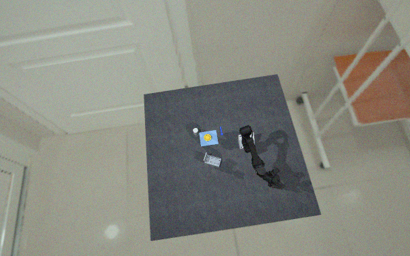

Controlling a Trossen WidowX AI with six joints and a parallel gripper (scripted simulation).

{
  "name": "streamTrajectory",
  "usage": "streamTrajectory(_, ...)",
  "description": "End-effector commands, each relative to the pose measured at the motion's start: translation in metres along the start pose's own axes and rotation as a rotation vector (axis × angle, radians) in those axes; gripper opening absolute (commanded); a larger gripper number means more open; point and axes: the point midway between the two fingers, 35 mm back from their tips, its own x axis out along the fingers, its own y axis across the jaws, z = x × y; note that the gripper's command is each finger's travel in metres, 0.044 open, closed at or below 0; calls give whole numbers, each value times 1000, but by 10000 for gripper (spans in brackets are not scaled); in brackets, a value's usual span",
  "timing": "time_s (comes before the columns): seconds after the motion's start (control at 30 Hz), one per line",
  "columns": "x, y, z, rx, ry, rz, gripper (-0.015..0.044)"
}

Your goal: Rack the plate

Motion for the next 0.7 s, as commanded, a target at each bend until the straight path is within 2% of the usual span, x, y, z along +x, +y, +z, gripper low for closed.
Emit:
streamTrajectory(0.0,0,0,0,0,1,2,400)
streamTrajectory(0.37,4,50,-42,62,121,214,400)
streamTrajectory(0.67,-9,96,-89,143,264,409,400)
